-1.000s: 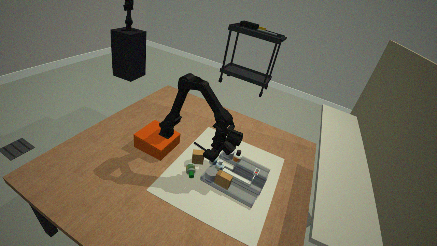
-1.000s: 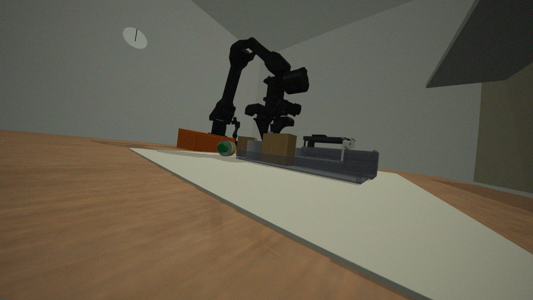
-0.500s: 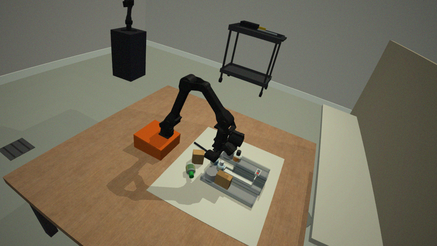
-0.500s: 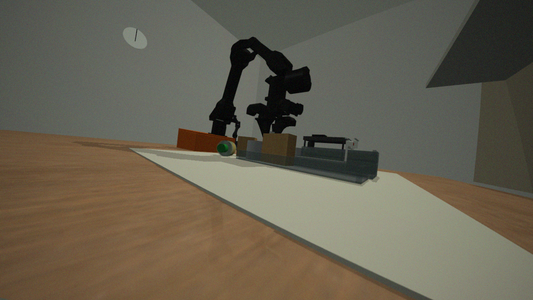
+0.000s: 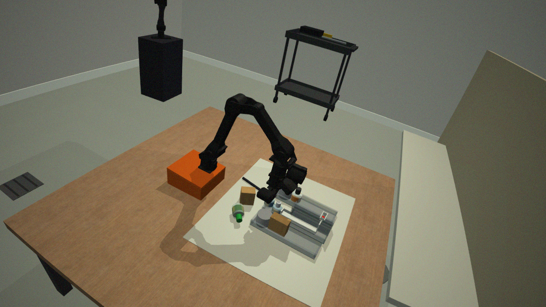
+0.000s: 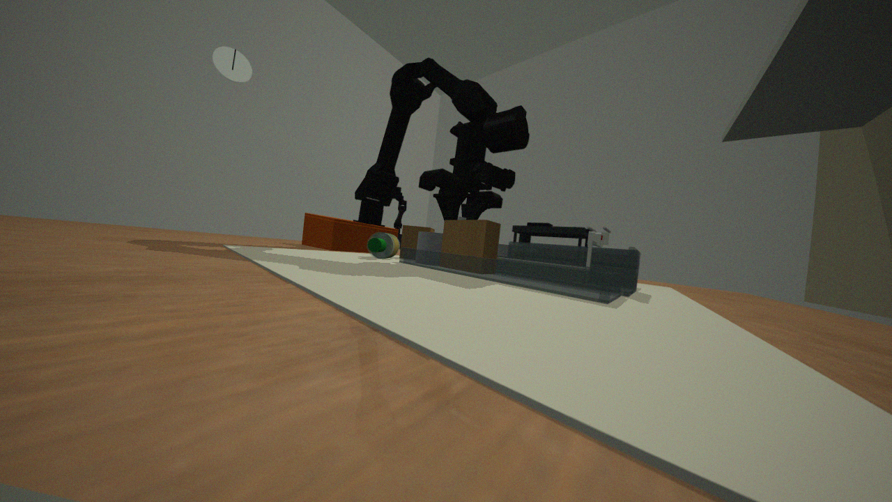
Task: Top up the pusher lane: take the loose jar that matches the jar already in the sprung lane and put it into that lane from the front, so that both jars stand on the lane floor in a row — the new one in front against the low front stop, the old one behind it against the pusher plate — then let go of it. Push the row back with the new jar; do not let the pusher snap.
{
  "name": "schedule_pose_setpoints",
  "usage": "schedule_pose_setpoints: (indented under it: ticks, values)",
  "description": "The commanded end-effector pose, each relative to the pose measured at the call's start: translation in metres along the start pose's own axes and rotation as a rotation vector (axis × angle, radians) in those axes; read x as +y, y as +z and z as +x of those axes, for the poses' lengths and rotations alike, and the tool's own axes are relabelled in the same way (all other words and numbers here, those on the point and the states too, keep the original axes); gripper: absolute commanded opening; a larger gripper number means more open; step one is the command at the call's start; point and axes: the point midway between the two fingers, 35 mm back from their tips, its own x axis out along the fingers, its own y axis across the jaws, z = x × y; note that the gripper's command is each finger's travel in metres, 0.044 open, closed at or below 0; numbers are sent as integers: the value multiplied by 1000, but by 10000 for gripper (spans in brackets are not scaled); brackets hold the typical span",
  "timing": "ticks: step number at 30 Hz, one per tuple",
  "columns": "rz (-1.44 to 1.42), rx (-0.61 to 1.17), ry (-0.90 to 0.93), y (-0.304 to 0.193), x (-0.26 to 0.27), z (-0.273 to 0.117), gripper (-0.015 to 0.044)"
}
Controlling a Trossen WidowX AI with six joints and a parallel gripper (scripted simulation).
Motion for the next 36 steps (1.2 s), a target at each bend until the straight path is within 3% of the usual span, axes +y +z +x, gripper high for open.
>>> schedule_pose_setpoints:
  ticks: [1, 36]
  values:
    - [-4, -33, 3, 12, 0, -6, 0]
    - [-4, -33, 3, 15, 0, -7, 0]
